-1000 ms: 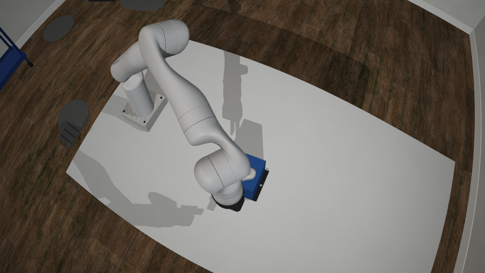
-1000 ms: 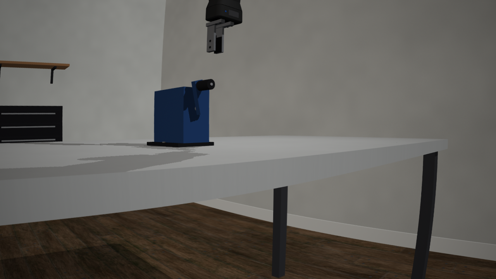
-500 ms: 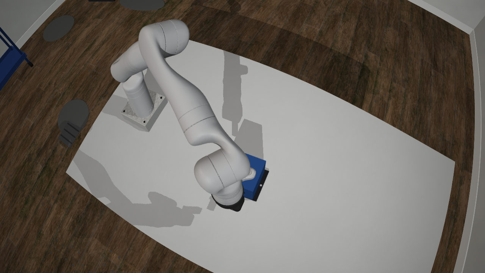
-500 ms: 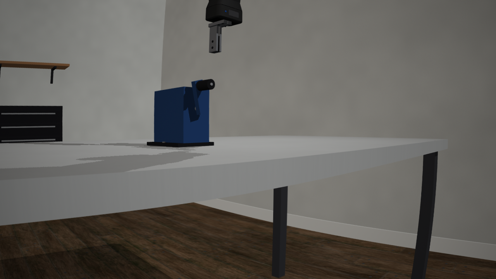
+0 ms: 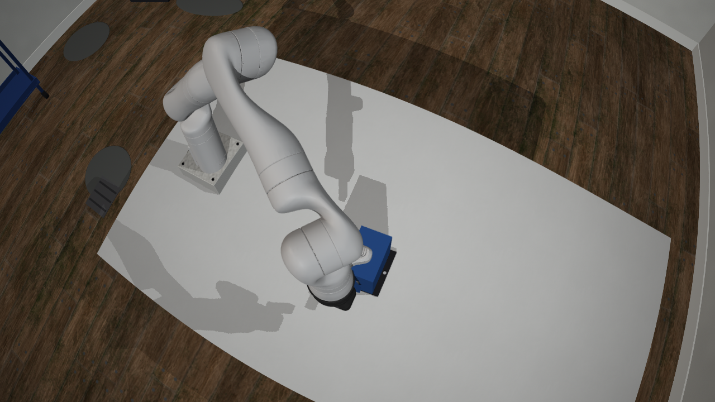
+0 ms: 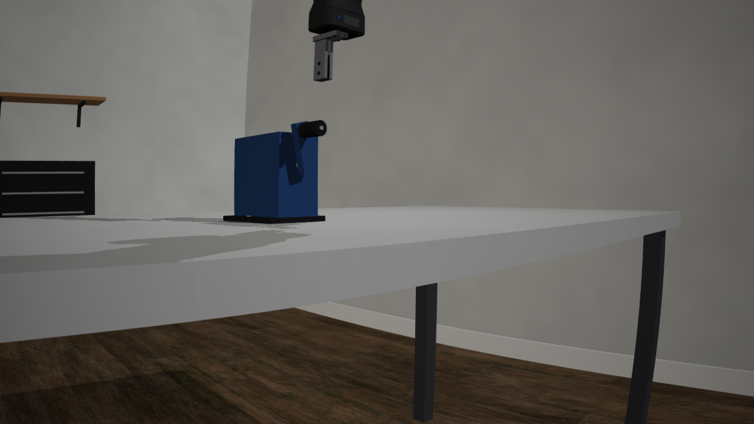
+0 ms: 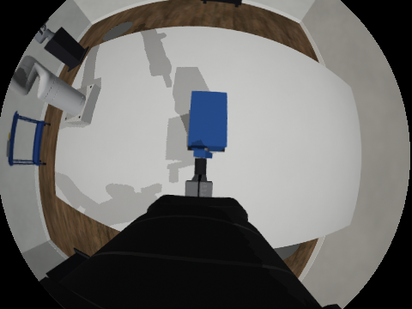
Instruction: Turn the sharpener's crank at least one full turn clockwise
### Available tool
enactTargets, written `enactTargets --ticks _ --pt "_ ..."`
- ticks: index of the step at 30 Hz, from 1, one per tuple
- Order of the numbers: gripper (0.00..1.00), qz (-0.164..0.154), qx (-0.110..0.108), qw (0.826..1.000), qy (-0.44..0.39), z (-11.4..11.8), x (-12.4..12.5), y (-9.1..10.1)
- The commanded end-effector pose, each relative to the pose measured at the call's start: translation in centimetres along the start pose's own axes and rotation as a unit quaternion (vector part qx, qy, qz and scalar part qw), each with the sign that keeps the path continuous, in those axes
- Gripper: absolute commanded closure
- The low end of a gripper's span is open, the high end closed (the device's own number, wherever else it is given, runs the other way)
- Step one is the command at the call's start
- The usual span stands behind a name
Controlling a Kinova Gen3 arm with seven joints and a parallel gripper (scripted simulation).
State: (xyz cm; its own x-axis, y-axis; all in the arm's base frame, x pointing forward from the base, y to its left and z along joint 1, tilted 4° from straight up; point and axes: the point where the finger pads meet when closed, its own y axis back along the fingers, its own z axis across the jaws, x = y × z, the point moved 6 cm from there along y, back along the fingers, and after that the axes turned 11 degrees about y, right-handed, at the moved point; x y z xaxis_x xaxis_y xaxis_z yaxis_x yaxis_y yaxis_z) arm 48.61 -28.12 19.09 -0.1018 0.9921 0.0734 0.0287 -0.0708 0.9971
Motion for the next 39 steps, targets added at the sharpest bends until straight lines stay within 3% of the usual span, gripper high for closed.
enactTargets --ticks 1,2,3,39 --pt "1.0 -0.001 -0.002 1.0 0.0 -0.12 0.05 0.28" --pt "1.0 -0.001 -0.002 1.0 0.0 -0.13 0.06 0.27" --pt "0.03 -0.001 -0.002 1.0 0.0 -0.13 0.06 0.27" --pt "0.03 -0.001 -0.002 1.0 0.0 -0.13 0.06 0.27"
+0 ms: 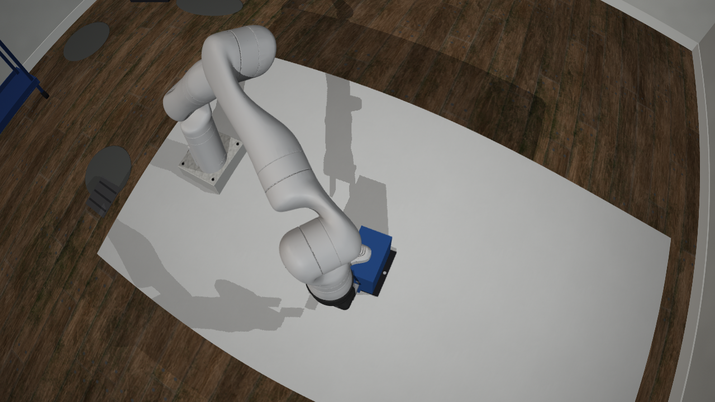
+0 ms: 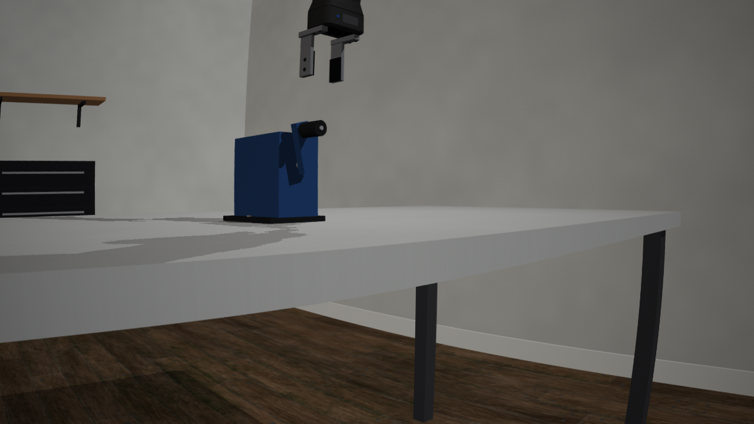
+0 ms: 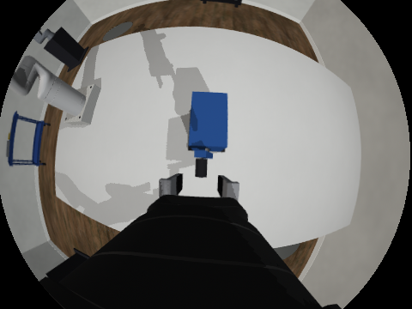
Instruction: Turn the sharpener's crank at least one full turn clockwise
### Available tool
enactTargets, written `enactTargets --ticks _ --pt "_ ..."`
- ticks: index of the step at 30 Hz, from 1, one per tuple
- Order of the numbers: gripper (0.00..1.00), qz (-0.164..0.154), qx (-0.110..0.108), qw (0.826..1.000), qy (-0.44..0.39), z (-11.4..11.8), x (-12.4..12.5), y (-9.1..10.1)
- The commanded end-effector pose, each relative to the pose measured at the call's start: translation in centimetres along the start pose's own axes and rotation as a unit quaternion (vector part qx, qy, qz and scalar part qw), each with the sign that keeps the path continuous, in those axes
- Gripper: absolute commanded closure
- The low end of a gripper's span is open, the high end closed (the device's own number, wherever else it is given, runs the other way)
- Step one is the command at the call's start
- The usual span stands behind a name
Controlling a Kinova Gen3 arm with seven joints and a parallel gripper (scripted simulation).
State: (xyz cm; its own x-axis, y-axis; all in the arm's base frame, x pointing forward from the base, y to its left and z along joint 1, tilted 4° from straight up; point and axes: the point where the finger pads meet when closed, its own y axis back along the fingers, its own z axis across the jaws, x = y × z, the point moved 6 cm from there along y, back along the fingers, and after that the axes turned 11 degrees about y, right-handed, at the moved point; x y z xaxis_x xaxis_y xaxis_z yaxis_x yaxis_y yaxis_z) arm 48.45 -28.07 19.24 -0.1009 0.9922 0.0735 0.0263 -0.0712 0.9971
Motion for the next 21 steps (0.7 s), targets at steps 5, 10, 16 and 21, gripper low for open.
enactTargets --ticks 5,10,16,21 --pt "0.03 -0.001 -0.001 1.0 0.0 0.0 0.0 0.0" --pt "0.03 -0.001 -0.001 1.0 0.0 0.0 0.0 -0.2" --pt "0.03 -0.001 -0.001 1.0 0.0 0.0 0.0 -0.5" --pt "0.03 -0.001 -0.001 1.0 0.0 0.0 0.0 -1.1"
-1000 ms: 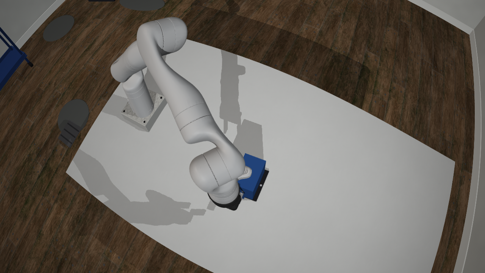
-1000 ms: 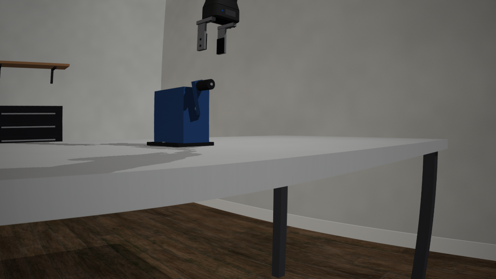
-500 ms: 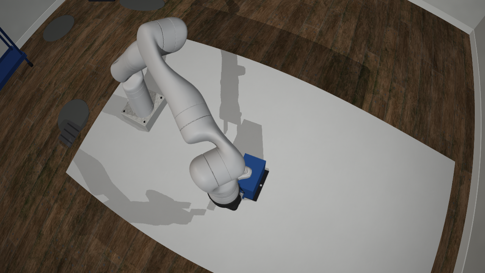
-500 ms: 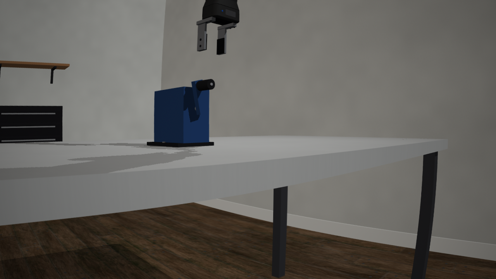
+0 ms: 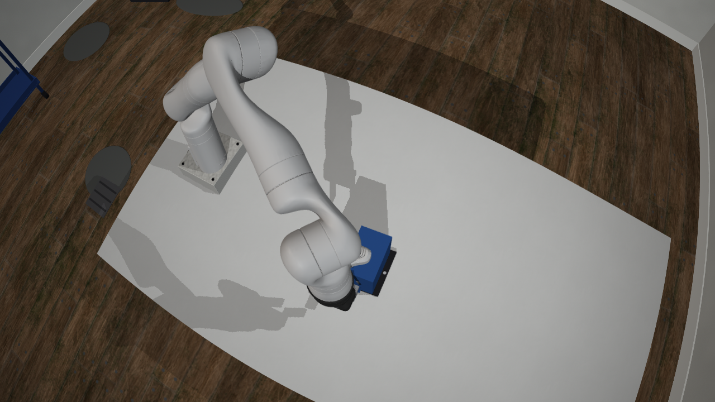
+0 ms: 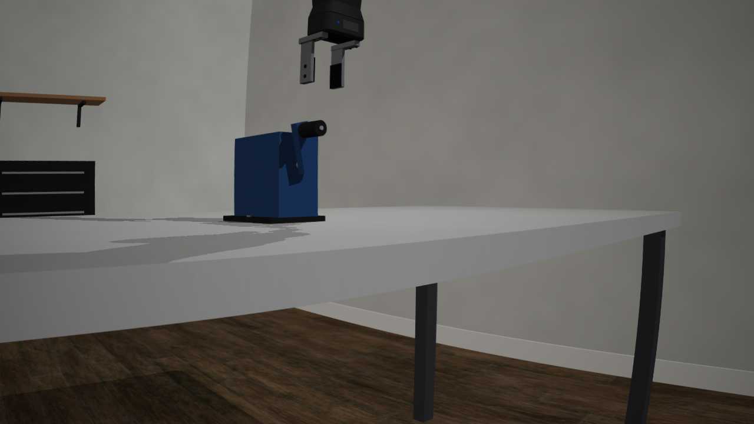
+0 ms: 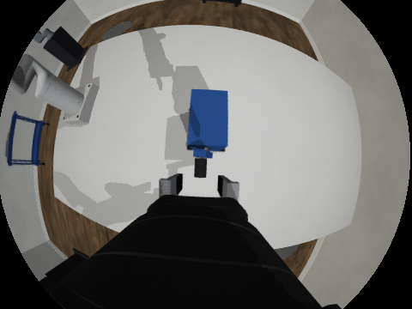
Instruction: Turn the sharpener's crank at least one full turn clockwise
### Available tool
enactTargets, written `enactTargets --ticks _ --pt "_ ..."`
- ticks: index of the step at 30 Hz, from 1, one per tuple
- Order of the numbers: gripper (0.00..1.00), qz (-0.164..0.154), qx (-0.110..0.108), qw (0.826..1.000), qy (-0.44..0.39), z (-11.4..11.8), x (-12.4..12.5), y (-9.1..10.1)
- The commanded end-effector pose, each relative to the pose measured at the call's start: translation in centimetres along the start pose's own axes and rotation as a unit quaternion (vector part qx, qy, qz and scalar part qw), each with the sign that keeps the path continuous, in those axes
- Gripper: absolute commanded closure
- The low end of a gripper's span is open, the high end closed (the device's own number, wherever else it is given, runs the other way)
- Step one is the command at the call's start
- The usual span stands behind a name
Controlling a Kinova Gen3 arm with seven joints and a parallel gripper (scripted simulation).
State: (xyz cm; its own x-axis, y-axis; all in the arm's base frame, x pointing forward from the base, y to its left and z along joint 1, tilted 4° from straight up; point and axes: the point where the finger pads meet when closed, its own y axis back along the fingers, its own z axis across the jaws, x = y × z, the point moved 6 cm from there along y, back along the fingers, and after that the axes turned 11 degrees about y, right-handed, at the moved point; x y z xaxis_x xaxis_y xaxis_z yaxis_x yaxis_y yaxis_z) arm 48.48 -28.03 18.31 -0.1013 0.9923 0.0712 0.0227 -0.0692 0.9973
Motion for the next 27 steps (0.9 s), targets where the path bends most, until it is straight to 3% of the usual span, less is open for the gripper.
enactTargets --ticks 1,27 --pt "0.03 0.0 0.001 1.0 0.0 0.0 0.0 -0.3" --pt "0.03 0.0 0.001 1.0 0.0 -0.1 0.0 -3.3"
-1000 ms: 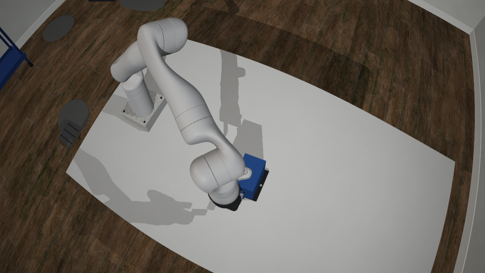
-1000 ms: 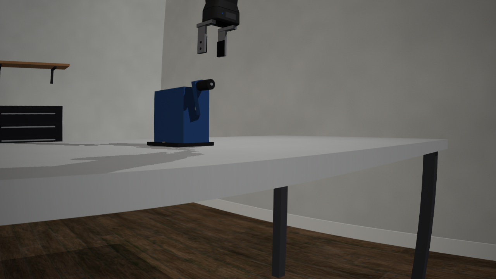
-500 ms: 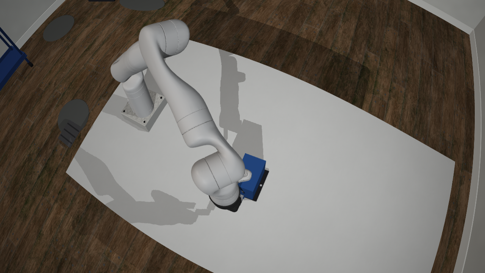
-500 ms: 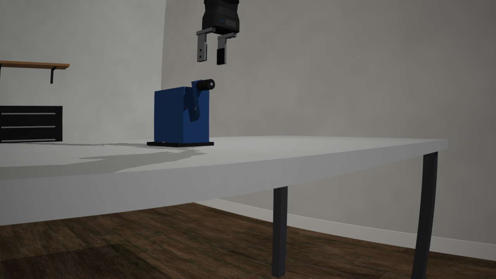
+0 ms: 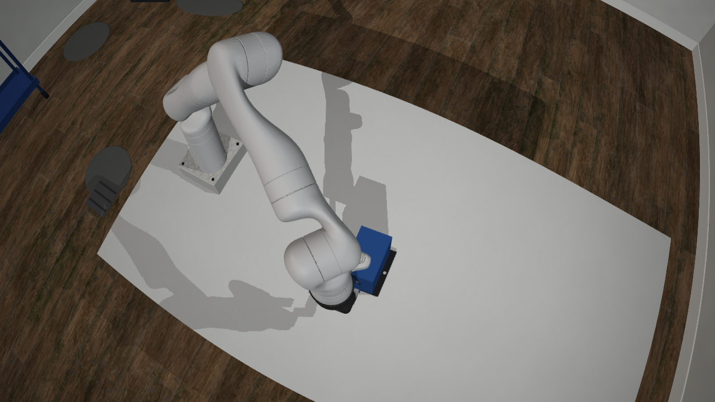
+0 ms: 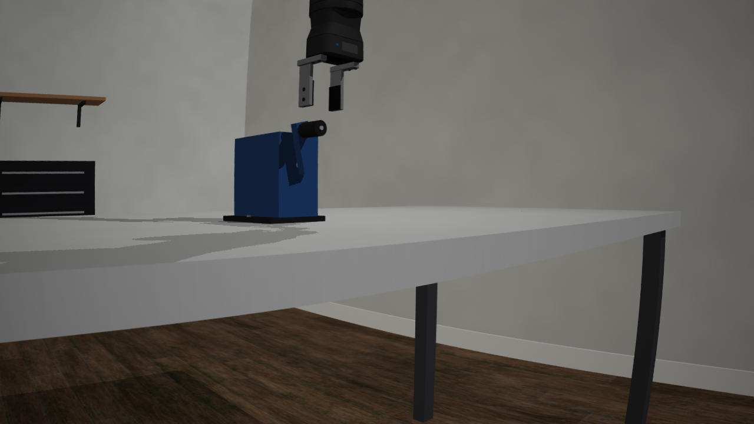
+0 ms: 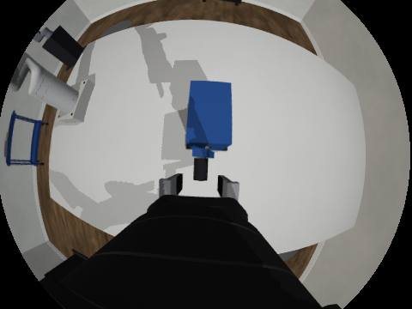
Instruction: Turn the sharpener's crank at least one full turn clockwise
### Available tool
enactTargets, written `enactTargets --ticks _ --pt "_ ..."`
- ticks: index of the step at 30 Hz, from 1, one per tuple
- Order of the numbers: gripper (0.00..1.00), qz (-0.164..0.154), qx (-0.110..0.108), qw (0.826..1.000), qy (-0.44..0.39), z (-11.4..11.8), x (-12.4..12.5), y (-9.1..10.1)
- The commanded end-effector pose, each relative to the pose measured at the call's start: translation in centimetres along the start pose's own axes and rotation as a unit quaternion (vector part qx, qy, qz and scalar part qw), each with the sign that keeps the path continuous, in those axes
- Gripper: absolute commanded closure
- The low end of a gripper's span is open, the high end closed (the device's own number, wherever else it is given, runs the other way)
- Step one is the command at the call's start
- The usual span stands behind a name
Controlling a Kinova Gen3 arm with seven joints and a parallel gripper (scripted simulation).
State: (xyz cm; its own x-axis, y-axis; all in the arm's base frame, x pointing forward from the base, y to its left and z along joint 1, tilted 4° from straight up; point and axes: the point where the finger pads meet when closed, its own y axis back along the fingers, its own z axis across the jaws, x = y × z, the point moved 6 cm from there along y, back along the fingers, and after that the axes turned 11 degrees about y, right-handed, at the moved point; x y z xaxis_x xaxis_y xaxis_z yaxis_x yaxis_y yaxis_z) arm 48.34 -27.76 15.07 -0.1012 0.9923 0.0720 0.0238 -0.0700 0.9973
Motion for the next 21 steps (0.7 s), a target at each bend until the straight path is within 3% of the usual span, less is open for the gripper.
enactTargets --ticks 1,21 --pt "0.03 0.0 0.0 1.0 0.0 -0.02 -0.01 -0.17" --pt "0.03 0.0 0.0 1.0 0.0 -0.02 -0.01 -0.61"
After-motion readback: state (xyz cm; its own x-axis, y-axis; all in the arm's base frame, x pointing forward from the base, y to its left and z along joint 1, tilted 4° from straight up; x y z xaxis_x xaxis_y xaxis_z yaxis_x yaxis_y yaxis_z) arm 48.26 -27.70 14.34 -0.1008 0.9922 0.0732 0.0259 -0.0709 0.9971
